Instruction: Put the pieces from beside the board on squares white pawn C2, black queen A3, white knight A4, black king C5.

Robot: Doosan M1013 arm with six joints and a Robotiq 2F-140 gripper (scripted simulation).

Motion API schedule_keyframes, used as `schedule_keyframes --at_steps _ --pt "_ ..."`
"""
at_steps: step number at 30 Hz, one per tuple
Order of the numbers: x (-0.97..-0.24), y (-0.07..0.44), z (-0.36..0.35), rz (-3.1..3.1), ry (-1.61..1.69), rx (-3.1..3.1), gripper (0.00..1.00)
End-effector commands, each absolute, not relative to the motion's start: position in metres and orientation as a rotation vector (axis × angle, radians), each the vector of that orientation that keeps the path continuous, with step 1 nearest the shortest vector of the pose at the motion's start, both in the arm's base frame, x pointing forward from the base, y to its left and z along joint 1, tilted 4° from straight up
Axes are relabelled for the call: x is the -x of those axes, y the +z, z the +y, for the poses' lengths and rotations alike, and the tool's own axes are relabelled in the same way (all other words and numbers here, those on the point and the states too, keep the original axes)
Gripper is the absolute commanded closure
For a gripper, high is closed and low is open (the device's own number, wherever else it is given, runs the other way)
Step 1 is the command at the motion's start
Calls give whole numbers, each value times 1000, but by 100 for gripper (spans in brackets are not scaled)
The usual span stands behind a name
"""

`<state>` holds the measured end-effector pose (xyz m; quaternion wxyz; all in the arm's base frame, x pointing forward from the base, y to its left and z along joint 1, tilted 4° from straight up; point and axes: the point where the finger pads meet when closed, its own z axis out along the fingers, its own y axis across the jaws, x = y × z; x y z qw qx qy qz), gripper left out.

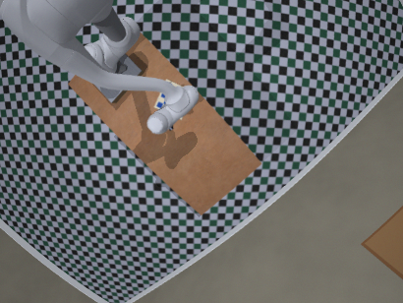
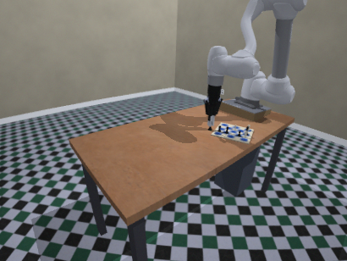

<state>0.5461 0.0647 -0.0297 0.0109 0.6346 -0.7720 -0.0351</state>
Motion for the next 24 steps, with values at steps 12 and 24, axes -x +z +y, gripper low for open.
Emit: schedule_keyframes --at_steps 12,24 --pt "-546 -28 65 -2409 -110 -1980 100" --pt "-549 25 63 -2409 -110 -1980 100"
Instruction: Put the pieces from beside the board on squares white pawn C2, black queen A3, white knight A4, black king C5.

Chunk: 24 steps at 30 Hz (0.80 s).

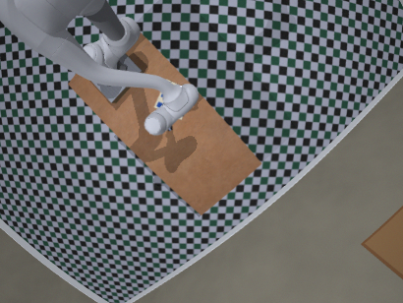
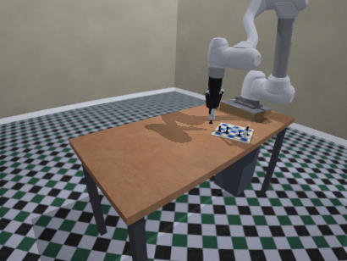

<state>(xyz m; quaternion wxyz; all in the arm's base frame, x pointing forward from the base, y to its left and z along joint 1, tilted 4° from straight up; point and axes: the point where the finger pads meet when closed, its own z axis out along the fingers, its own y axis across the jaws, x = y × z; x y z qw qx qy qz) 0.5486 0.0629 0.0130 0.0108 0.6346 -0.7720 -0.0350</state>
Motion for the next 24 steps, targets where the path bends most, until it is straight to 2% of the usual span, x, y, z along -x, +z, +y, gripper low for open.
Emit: schedule_keyframes --at_steps 1,8,20,24 --pt "-550 32 62 -2409 -110 -1980 100" --pt "-552 68 61 -2409 -110 -1980 100" --pt "-552 70 62 -2411 -110 -1977 100" --pt "-546 78 147 -2517 -107 -1833 100"
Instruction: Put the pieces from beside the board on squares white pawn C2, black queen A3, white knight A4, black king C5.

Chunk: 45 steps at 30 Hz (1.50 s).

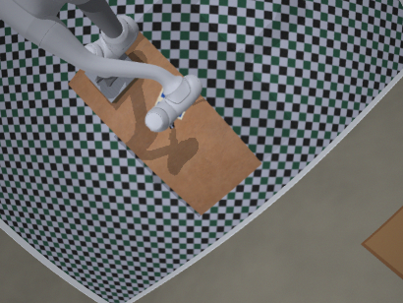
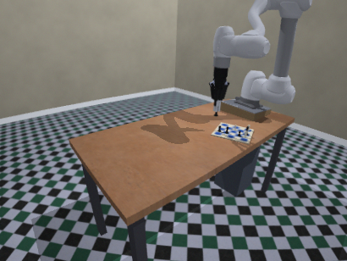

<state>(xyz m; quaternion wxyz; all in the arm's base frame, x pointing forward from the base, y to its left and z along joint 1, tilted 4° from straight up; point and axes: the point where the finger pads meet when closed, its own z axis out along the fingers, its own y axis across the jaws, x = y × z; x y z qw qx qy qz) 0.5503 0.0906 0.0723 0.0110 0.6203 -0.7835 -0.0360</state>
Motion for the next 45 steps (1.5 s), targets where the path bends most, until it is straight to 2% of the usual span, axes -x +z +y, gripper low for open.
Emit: schedule_keyframes --at_steps 1,5,25,45 --pt "-546 78 147 -2517 -107 -1833 100" --pt "-534 83 202 -2582 -106 -1737 100" --pt "-534 80 203 -2584 -106 -1734 100" --pt "-529 6 207 -2584 -106 -1734 100"
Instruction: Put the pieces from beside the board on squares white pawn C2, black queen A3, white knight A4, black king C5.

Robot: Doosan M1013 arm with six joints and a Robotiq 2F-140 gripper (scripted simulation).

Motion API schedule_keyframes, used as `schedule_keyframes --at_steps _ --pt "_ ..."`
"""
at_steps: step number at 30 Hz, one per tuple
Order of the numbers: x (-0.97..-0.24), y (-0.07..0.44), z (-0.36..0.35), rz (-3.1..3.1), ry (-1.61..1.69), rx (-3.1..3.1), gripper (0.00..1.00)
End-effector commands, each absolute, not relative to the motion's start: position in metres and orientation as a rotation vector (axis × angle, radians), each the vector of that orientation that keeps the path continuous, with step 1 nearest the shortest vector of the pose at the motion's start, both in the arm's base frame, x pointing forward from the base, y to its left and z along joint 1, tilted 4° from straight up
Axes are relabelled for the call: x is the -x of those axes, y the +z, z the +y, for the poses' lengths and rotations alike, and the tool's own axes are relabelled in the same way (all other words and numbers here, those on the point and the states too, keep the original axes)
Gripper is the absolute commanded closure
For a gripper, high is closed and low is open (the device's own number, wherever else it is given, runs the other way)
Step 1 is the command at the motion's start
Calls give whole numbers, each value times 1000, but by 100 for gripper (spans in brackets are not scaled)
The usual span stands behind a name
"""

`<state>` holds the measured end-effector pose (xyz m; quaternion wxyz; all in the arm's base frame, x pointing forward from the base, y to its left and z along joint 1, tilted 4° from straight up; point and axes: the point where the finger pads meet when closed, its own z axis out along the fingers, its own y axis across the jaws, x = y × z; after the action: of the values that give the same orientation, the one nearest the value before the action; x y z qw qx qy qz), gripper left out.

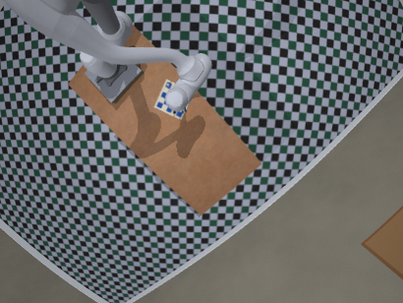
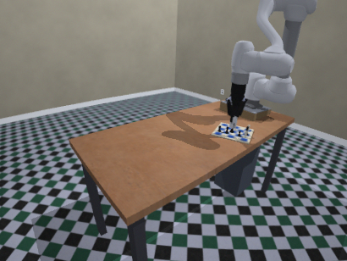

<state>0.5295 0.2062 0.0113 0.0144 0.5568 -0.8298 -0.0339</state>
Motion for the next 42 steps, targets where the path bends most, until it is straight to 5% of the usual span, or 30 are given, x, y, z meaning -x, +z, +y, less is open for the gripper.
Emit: schedule_keyframes --at_steps 1,42 --pt "-529 3 207 -2584 -106 -1734 100" --pt "-528 -12 207 -2584 -106 -1734 100"
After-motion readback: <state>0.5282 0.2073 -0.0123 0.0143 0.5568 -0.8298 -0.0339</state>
